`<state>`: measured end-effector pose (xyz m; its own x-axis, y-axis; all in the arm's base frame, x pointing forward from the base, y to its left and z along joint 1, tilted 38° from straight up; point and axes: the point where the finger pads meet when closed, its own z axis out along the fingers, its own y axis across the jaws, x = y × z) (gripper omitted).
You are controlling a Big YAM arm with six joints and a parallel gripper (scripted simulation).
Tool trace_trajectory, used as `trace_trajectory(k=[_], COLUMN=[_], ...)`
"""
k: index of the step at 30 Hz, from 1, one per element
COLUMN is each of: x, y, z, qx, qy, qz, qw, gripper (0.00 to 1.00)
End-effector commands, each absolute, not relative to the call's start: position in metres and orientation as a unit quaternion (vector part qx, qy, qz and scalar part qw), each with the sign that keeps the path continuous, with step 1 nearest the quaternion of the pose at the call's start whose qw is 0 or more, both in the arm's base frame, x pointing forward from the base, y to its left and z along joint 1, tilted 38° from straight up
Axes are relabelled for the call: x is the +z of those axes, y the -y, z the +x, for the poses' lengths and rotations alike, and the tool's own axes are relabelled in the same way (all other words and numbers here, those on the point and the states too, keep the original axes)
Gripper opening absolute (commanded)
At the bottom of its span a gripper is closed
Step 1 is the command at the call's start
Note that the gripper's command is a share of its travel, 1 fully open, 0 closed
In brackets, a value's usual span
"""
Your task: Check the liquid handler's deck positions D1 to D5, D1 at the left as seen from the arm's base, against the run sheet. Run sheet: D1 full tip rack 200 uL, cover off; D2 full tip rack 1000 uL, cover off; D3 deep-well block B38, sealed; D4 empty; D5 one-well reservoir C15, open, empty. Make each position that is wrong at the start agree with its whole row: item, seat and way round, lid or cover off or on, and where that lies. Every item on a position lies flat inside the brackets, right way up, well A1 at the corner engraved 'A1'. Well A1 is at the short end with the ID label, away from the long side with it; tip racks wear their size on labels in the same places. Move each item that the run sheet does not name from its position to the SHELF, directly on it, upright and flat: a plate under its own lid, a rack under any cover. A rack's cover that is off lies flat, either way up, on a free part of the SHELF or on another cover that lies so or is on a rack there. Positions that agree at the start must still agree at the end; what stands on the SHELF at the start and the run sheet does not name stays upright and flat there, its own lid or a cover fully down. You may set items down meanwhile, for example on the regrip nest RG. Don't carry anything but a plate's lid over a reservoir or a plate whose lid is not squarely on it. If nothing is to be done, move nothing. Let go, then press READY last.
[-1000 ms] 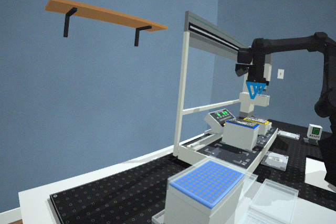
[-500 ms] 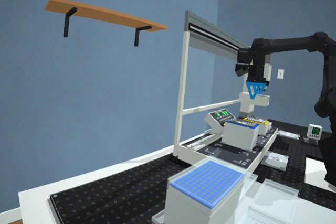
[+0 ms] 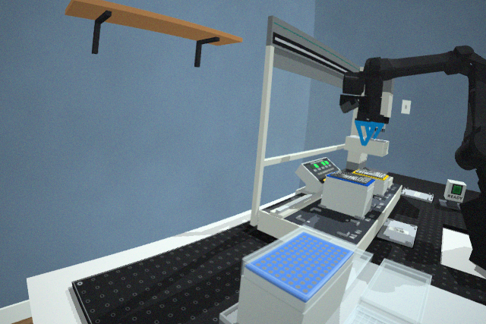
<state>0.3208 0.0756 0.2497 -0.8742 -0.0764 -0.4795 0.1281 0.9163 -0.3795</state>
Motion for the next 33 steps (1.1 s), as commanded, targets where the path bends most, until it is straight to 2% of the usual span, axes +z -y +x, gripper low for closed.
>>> trace_trajectory(k=[1, 13, 14, 17, 33], x=[0.247, 0.234, 0.249, 0.229, 0.21], y=[-0.073, -0.066, -0.068, -0.064, -0.054], z=[0.329, 0.337, 0.342, 0.34, 0.351], qx=[-0.203, -0.203, -0.195, -0.203, -0.204], qy=[-0.946, -0.946, -0.943, -0.946, -0.946], qz=[0.014, 0.014, 0.02, 0.015, 0.014], qw=[0.253, 0.253, 0.27, 0.254, 0.253], gripper=[0.0, 0.0, 0.0, 0.0, 0.0])
